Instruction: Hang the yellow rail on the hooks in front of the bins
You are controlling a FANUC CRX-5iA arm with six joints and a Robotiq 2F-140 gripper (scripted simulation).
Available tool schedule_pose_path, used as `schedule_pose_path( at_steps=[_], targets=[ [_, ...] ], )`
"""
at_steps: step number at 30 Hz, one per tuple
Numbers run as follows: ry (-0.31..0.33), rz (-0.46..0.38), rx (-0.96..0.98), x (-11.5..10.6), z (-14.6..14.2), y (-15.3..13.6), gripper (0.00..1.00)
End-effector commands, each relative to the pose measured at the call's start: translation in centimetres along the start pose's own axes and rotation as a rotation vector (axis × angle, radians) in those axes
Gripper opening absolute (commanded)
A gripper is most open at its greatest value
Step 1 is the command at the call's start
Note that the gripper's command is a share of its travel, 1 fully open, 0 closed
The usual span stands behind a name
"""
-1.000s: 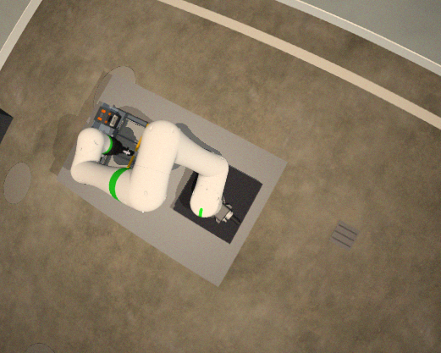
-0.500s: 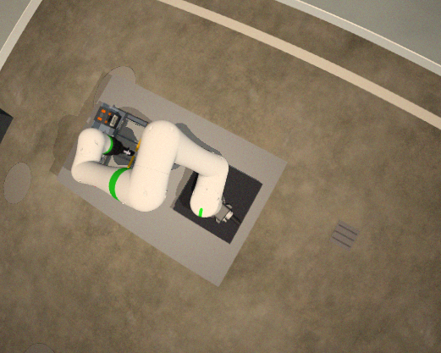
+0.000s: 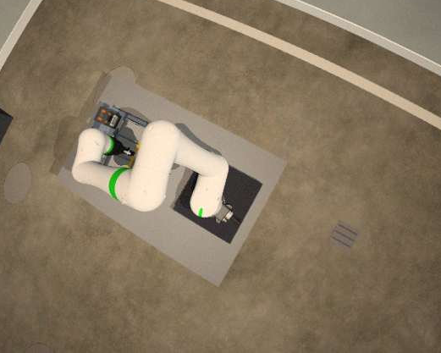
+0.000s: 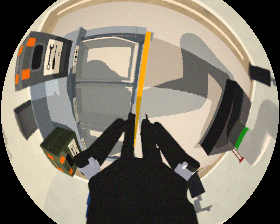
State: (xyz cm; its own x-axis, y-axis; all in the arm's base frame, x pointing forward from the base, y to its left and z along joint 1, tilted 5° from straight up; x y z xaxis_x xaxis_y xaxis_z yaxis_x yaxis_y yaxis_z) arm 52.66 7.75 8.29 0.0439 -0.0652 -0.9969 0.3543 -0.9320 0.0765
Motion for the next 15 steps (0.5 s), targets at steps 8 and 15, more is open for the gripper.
schedule_pose_path(
  at_steps=[8,15],
  targets=[
    [0.0,0.0,0.0,0.18,-0.02,0.0,0.0],
    [0.0,0.0,0.0,0.18,-0.02,0.0,0.0]
  ],
)
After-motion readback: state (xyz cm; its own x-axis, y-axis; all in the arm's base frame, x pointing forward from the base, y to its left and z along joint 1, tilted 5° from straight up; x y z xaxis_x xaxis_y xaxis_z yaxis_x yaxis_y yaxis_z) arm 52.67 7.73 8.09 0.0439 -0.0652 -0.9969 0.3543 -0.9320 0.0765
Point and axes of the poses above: the point where the finger pads meet when closed, its own x axis out along the fingers, its own z axis across the jaws, y = z × x, the point moved 5 cm from there along -x, back along the fingers, and after that the axes turned 7 degrees about -x, right-handed, at the moved point
